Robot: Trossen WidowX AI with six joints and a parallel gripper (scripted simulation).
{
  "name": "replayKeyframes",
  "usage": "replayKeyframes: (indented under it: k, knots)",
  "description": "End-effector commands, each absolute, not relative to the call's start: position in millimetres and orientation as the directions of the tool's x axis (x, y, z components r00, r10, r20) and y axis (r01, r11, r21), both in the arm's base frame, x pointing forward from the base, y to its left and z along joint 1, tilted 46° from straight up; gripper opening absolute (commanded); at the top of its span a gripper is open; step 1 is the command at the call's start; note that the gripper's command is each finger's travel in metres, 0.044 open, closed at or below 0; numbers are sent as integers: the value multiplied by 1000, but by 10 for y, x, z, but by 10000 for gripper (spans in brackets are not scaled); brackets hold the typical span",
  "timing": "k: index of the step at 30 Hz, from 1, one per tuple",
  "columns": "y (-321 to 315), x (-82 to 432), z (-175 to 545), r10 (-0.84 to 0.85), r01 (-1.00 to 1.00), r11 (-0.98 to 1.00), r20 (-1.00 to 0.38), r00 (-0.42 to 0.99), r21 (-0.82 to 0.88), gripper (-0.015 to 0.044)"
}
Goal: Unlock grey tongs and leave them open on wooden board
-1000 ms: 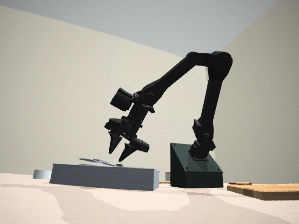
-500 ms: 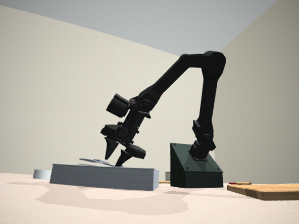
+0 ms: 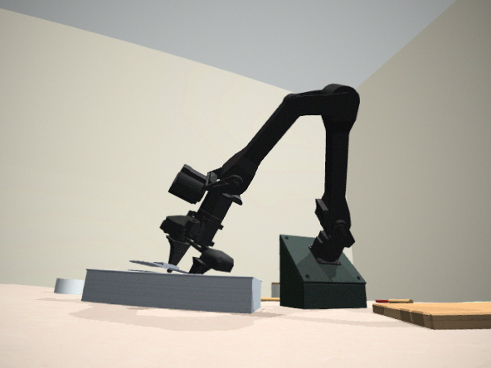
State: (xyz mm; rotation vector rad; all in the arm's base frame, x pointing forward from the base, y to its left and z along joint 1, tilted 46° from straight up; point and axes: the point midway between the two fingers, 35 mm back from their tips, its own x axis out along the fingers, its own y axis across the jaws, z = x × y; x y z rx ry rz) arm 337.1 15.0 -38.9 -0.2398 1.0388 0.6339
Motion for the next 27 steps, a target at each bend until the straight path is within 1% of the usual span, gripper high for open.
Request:
replayKeyframes:
  k: [1,13,18,27]
  knots:
    - [184,3384,-466,372,-589,801,-861,347,109,260]
    - [250,3420,-603,373,-589,801,-860,347,110,260]
    - [237,3417,-569,375,-593,798,-859,349,108,129]
    - [237,3417,-569,375,-593,798,-859,349,108,69]
